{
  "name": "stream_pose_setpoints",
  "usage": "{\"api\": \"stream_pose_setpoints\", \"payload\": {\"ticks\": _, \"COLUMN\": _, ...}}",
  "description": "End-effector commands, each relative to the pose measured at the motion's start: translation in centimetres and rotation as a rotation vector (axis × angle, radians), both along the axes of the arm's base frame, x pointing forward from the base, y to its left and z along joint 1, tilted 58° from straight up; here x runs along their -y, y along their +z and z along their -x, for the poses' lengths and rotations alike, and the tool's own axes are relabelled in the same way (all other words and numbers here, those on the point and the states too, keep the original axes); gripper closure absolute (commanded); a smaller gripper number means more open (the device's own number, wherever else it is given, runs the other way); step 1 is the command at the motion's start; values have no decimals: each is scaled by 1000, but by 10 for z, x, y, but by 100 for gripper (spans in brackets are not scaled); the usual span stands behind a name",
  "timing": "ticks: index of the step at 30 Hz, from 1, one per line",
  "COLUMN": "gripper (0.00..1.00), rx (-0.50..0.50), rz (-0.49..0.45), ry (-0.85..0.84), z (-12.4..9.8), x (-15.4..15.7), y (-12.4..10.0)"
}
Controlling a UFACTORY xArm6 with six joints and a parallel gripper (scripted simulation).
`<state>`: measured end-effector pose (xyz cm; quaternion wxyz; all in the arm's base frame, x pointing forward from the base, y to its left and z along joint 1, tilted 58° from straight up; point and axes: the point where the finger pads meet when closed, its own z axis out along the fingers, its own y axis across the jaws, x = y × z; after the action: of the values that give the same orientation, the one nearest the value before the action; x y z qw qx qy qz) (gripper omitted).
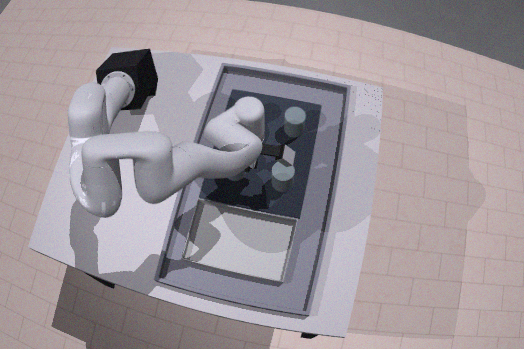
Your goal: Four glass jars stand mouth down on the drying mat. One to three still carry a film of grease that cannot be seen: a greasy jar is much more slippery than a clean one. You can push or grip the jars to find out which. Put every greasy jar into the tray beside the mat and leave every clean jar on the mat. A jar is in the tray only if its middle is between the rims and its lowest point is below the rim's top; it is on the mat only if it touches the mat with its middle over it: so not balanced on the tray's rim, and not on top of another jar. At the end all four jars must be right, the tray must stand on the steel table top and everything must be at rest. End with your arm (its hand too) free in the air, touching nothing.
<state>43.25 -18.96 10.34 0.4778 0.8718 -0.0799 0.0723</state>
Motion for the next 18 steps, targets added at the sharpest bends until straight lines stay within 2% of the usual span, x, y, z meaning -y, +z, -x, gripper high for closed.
{"api": "stream_pose_setpoints", "payload": {"ticks": 1, "gripper": 100, "rx": 2, "rz": 0, "ry": 2, "z": 0, "x": -1, "y": 1}}
{"api": "stream_pose_setpoints", "payload": {"ticks": 18, "gripper": 100, "rx": 2, "rz": 0, "ry": 2, "z": 2, "x": -1, "y": 0}}
